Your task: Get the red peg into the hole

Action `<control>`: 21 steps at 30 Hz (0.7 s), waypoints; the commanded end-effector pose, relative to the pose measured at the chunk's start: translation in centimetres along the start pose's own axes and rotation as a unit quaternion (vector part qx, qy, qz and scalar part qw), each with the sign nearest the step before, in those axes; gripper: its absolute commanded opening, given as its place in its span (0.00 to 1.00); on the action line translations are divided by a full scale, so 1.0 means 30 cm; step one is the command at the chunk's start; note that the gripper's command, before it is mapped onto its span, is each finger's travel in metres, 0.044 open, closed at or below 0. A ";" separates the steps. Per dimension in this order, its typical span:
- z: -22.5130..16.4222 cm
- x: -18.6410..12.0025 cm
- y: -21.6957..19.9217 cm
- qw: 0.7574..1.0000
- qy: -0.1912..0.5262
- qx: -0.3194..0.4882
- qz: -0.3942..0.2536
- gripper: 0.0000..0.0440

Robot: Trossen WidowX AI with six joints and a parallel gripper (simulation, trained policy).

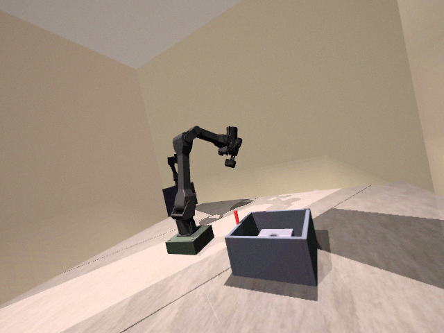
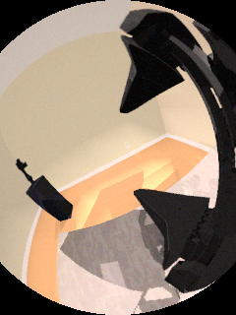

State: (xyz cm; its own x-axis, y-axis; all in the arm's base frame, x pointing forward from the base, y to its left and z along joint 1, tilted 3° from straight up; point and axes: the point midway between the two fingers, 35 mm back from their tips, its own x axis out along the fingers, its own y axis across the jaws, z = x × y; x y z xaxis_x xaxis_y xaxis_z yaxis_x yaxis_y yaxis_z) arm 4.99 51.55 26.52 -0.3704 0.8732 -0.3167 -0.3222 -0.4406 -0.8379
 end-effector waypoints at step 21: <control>-0.249 -0.301 0.027 0.913 0.177 0.366 -0.035 1.00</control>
State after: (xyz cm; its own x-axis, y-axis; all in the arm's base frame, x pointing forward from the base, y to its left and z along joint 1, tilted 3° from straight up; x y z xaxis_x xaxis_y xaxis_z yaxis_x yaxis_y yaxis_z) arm 13.52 45.91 25.84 -0.1014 0.8736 -0.4760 -0.8274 -0.3397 -0.4472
